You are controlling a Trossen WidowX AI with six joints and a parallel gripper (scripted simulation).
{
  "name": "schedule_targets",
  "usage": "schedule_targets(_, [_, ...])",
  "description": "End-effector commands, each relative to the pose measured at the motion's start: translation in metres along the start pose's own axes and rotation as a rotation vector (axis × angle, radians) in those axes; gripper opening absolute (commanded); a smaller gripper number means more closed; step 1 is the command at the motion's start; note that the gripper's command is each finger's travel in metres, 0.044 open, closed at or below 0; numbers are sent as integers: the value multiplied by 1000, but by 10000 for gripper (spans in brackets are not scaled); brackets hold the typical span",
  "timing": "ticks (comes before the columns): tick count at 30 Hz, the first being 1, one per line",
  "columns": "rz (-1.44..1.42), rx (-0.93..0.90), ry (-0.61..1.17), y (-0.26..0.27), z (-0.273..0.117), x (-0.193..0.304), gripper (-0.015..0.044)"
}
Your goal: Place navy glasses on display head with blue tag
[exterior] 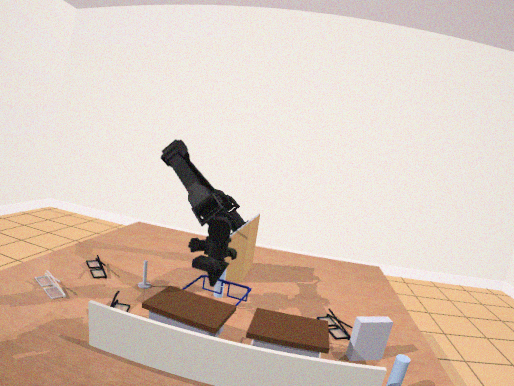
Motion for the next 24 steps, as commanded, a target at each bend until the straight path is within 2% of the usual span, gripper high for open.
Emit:
schedule_targets(1, [-5,2,-3,7,0,1,0])
schedule_targets(24, [-4,2,-3,36,1,8,0])
Point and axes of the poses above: the point midway between the two fingers, 35 mm back from their tips, its own z axis out along the fingers, its own y axis across the jaws, x = y × z, the point moved 2 cm from there along -z, back along the fingers, and after that the axes turned 13 degrees about z, right-handed, at the moved point
